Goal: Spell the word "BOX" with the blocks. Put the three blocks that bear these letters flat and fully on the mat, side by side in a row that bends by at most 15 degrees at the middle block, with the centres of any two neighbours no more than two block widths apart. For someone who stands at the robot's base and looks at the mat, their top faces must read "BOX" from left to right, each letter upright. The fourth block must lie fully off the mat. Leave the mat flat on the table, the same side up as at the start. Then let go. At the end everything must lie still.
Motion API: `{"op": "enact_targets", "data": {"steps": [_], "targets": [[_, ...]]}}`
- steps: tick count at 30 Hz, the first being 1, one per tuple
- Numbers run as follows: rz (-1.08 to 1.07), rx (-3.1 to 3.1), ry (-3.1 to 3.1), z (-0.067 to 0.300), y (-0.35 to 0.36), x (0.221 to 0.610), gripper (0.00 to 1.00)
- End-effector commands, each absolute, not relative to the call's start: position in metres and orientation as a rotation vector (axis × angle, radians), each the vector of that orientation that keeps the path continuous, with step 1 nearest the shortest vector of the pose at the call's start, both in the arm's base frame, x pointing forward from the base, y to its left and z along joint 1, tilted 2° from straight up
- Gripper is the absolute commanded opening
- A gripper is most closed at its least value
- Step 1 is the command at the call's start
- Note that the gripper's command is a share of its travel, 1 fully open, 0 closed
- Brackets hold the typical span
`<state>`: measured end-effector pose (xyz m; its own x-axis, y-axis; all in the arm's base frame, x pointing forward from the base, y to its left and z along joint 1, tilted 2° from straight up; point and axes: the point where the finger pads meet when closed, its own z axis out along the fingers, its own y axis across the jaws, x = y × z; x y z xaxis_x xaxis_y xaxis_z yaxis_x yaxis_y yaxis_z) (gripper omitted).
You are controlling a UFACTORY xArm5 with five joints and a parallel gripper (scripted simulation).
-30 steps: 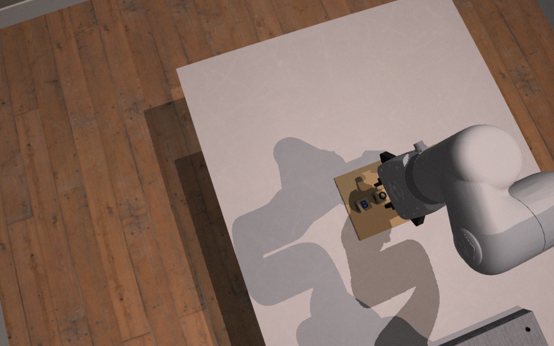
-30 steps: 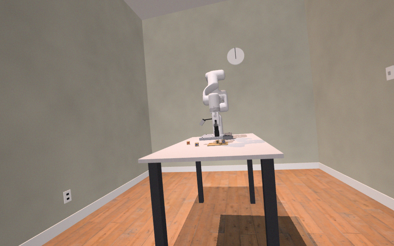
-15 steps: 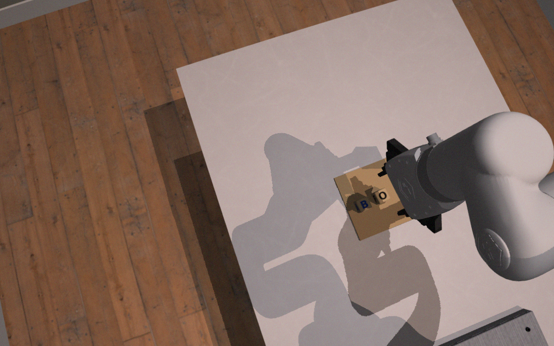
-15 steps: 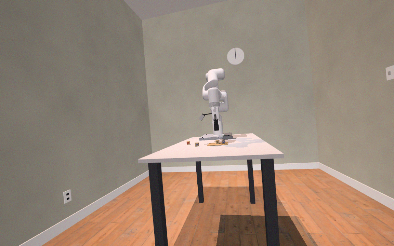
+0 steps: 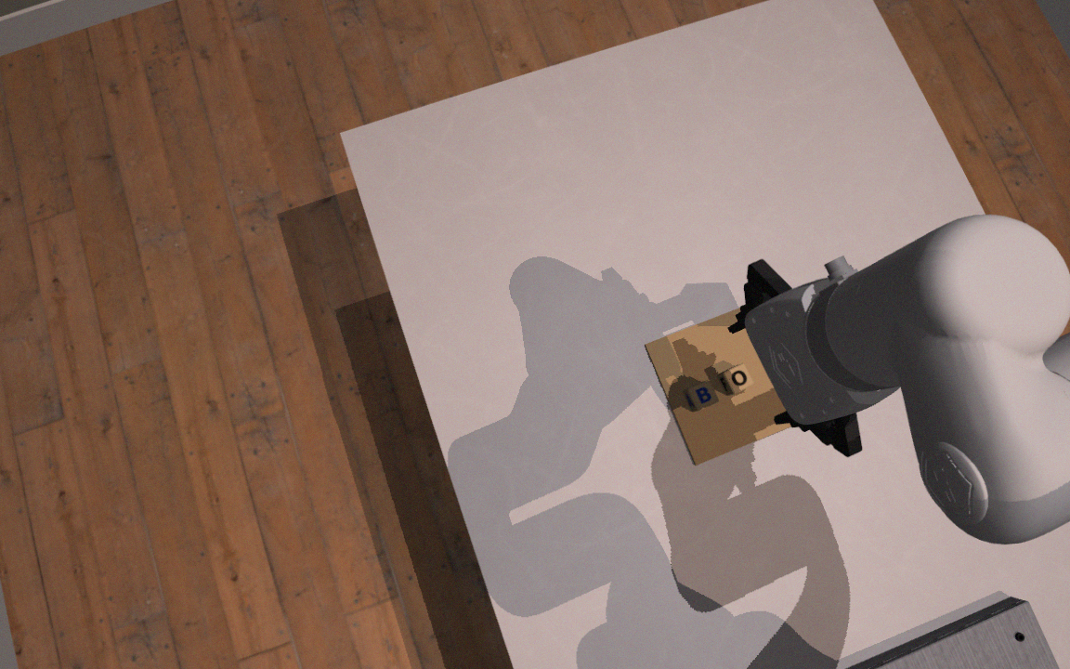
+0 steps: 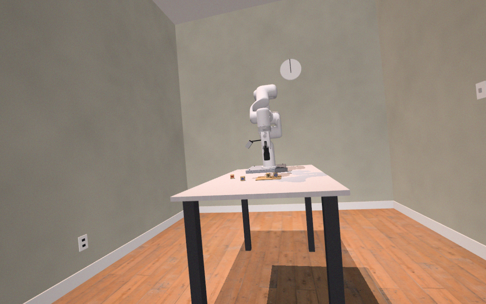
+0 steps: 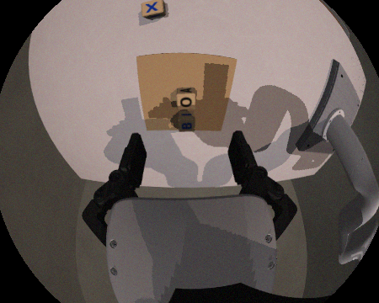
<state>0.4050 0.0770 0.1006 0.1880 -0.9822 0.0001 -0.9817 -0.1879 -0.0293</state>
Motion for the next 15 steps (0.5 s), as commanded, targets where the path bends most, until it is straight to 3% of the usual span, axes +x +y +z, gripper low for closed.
{"op": "enact_targets", "data": {"steps": [1,11,12,15], "targets": [[-0.033,-2.401,1.985,0.1020,0.0773,0.4062,1.00],[-0.033,-2.414,1.971,0.0942,0.0751,0.4053,1.00],[-0.033,-2.414,1.971,0.0942,0.0751,0.4053,0.55],[-0.033,-2.414,1.971,0.0942,0.0751,0.4053,0.55]]}}
